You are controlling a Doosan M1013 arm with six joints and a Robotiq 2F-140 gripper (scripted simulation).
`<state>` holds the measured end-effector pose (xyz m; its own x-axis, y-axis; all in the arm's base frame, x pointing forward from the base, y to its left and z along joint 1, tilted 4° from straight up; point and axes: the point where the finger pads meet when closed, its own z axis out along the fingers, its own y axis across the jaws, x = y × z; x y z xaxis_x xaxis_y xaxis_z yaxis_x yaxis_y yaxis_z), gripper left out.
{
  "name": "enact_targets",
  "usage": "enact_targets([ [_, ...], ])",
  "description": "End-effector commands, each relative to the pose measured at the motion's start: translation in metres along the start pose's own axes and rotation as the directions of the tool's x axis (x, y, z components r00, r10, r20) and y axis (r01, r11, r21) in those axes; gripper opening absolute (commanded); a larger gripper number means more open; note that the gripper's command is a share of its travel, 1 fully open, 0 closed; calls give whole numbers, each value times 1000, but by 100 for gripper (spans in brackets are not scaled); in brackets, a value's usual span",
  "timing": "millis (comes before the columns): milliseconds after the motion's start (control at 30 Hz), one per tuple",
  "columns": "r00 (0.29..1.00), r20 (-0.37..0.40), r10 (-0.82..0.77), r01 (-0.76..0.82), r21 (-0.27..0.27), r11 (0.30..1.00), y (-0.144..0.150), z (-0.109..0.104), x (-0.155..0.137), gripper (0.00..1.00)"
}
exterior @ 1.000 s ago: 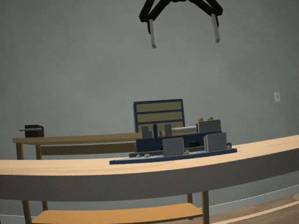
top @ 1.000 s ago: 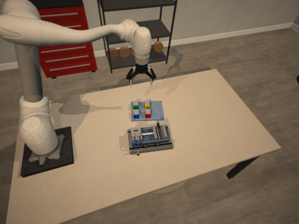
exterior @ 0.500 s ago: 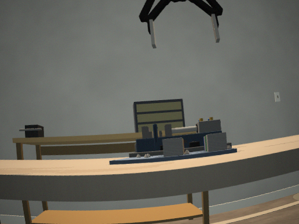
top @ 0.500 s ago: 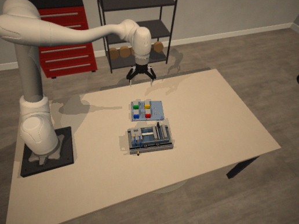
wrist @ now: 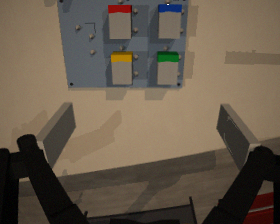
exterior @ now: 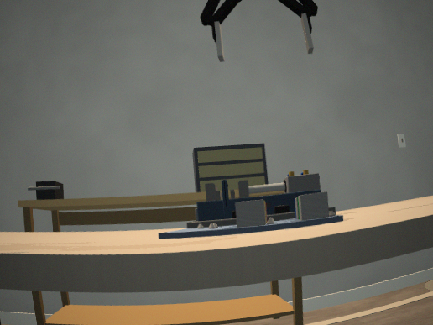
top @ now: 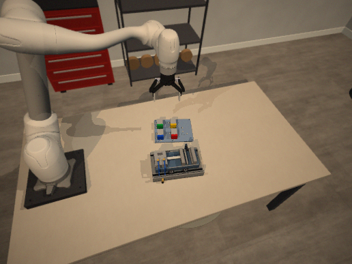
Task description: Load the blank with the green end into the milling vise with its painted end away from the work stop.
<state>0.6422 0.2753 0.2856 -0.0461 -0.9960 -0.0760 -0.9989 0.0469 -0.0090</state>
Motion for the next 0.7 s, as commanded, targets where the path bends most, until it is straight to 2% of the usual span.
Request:
enact_targets([
  [0, 1000, 0, 0, 0, 0, 1000, -1, -8, 6, 100],
  [200, 1000, 0, 0, 0, 0, 1000, -4, -27, 20, 100],
  [667, 1000, 0, 0, 0, 0, 1000, -7, -49, 35, 100],
])
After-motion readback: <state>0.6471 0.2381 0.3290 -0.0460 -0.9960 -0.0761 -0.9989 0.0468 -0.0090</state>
